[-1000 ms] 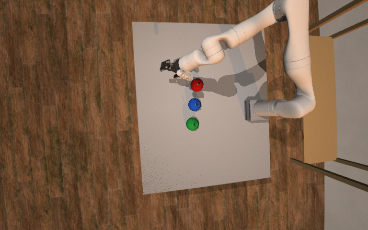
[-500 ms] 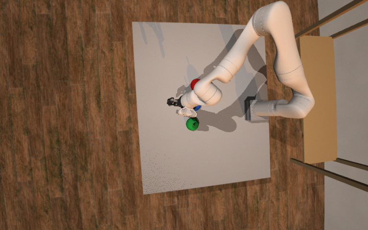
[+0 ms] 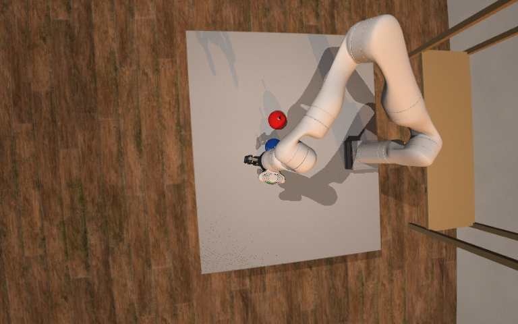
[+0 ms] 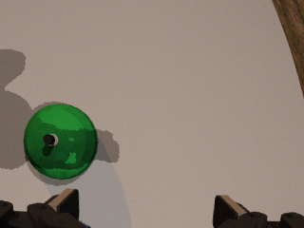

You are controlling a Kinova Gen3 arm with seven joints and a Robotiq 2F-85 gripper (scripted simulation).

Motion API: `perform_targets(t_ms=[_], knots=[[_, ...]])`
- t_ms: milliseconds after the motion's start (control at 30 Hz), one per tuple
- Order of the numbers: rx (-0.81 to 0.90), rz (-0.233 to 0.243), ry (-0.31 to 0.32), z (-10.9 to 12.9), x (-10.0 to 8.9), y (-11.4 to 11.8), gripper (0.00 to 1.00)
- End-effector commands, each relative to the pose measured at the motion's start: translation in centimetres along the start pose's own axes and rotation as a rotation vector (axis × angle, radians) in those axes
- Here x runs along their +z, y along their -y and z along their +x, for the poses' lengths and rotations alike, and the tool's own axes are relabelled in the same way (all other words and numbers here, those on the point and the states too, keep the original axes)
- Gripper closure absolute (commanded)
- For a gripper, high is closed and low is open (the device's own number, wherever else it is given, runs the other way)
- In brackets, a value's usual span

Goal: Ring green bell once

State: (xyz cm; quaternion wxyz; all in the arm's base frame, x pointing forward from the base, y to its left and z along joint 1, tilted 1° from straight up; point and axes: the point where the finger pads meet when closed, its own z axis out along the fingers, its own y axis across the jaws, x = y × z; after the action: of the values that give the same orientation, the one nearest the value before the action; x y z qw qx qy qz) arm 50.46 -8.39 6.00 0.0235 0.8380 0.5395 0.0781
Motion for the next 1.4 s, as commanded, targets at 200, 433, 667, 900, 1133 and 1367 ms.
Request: perform_targets(t_ms=[200, 433, 667, 900, 1133, 1367], knots=[[-0.02, 0.015, 0.012, 1.3, -0.3, 1.0, 0.0], [-0.022, 0.028, 0.021, 1.7, -0.5, 1.6, 0.0], [-0.025, 0.041, 0.03, 2.1, -0.6, 2.2, 0.0], [-0.025, 0.041, 0.03, 2.1, -0.6, 2.2, 0.0], [-0.03, 0.063, 0.047, 2.7, -0.9, 3.4, 0.0], [-0.033, 0.072, 0.055, 2.9, -1.0, 3.9, 0.0]])
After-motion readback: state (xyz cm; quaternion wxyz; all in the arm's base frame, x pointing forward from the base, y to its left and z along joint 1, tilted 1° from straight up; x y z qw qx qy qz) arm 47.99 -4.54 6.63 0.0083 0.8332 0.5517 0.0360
